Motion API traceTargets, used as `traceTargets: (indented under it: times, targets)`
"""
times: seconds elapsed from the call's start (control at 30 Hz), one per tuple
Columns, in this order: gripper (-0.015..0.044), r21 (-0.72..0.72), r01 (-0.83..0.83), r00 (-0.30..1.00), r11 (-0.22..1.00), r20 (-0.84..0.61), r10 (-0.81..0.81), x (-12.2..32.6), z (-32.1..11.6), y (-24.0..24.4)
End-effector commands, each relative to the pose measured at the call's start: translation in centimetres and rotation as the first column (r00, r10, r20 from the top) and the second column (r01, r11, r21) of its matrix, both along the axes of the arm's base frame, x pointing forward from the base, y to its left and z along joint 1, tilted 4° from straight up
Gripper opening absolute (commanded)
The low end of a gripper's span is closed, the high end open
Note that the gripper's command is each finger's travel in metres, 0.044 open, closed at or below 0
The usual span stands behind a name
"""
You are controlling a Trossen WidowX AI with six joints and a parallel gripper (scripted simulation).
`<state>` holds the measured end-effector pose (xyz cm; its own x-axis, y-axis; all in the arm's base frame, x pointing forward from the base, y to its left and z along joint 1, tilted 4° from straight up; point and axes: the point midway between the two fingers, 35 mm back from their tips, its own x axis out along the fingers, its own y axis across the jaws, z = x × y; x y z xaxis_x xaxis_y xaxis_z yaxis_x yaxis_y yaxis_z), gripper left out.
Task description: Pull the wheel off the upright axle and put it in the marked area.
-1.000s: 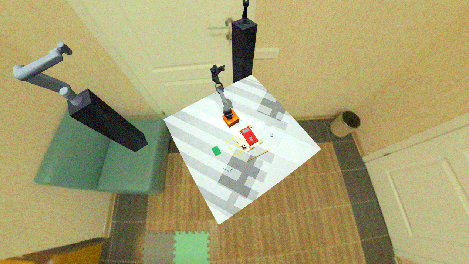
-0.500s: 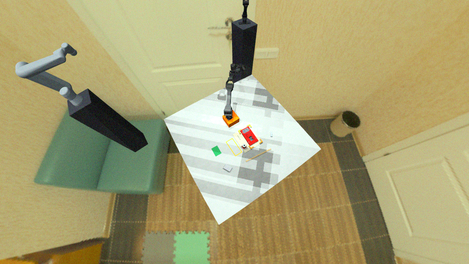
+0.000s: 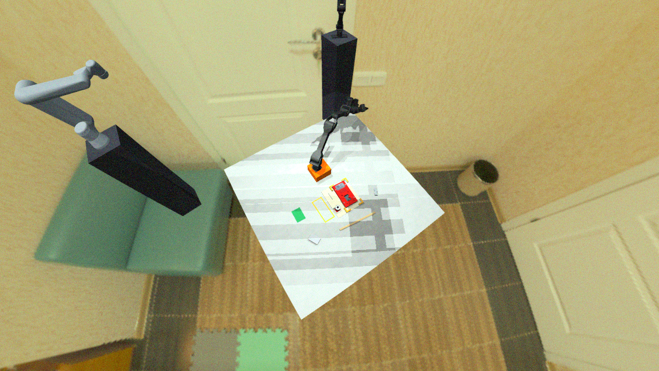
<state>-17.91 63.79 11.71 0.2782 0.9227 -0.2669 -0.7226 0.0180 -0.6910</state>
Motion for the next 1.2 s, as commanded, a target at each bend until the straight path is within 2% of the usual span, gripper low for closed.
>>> traceTargets:
  times: [0.0, 0.23, 0.3, 0.37, 0.6, 0.9, 1.17]
  targets:
    - [0.03, -0.065, 0.083, 0.996, 0.994, -0.014, -0.084, 7.1, -0.9, 0.8]
    - [0.03, -0.174, 0.225, 0.97, 0.959, -0.048, -0.237, 19.1, -1.9, 0.1]
    - [0.03, -0.183, 0.246, 0.967, 0.952, -0.019, -0.253, 20.3, -1.8, -0.4]
    - [0.03, -0.206, 0.288, 0.956, 0.935, 0.011, -0.292, 23.1, -1.7, -1.4]
    - [0.03, -0.311, 0.432, 0.886, 0.847, -0.03, -0.462, 34.6, -2.7, -5.5]
    - [0.03, -0.45, 0.582, 0.725, 0.677, -0.091, -0.683, 47.7, -3.9, -14.8]
    - [0.03, -0.576, 0.659, 0.498, 0.483, -0.147, -0.854, 56.3, -4.8, -26.3]
